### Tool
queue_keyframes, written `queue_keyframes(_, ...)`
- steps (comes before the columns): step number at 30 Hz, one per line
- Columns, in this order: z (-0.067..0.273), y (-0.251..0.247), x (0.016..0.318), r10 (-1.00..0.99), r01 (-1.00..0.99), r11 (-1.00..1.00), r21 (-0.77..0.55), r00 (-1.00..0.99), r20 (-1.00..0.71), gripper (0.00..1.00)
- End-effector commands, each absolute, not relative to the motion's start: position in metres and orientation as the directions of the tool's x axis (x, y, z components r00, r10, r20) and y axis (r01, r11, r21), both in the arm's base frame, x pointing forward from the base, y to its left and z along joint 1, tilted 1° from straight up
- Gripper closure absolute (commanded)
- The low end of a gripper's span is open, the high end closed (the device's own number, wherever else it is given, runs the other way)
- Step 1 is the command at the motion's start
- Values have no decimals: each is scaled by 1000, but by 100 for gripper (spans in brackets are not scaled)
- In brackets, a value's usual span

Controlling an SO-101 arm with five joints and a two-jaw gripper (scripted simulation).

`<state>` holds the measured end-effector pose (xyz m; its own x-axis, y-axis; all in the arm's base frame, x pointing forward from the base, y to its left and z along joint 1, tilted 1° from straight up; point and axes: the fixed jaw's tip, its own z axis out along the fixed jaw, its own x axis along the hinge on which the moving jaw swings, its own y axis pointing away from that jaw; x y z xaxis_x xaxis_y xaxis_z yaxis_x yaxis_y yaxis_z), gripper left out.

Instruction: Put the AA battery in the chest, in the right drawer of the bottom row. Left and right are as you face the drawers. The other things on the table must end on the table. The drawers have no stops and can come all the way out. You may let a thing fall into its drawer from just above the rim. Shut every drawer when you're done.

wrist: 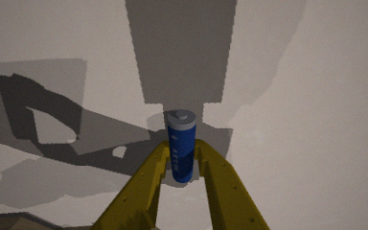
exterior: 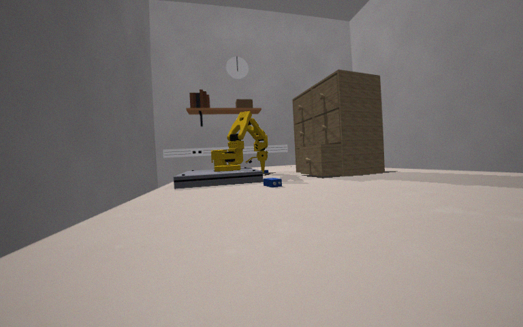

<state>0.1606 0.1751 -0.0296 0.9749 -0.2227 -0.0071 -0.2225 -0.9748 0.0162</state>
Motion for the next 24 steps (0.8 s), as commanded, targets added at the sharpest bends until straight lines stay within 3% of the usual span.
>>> queue_keyframes(1, -19, 176, 162, -219, -219, -976, 9, 976, -5, 100)
queue_keyframes(24, 23, 175, 161, -219, -219, -976, 9, 976, -5, 100)
